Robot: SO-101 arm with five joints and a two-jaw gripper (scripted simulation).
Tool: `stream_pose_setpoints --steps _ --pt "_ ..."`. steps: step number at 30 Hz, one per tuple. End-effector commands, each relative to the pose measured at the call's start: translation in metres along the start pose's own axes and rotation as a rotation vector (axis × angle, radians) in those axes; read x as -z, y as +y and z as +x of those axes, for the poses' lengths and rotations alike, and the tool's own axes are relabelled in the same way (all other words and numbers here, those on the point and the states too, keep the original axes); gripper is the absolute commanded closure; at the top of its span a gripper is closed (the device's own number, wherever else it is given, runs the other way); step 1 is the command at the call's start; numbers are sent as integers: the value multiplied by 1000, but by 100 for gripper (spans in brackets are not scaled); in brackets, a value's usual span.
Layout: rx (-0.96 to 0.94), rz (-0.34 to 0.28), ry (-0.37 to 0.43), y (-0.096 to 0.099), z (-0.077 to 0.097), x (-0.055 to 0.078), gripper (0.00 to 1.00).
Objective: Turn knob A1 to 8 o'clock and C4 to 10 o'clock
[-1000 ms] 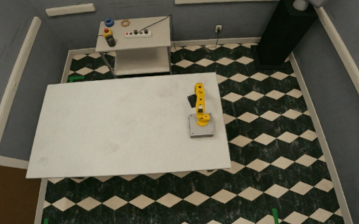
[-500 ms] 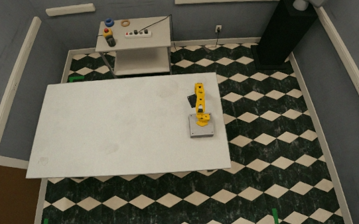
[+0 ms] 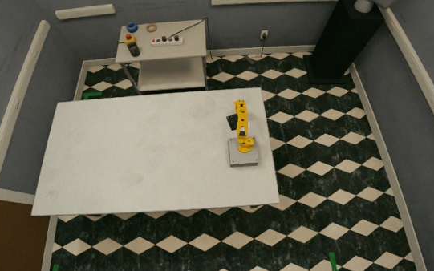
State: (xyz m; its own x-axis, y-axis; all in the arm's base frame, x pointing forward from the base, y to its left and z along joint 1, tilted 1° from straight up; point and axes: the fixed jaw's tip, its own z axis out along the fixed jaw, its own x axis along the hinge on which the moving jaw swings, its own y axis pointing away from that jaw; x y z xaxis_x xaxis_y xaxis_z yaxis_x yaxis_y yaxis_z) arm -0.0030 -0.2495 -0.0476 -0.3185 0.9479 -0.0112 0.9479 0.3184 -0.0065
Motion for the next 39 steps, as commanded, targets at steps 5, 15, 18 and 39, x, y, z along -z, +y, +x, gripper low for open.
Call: stream_pose_setpoints --steps 5,15,18,39 --pt "136 -10 17 1 4 -2 99" --pt "276 -11 16 1 5 -2 99" --pt "328 -12 16 1 5 -2 99" --pt "660 -14 14 0 6 -2 99"
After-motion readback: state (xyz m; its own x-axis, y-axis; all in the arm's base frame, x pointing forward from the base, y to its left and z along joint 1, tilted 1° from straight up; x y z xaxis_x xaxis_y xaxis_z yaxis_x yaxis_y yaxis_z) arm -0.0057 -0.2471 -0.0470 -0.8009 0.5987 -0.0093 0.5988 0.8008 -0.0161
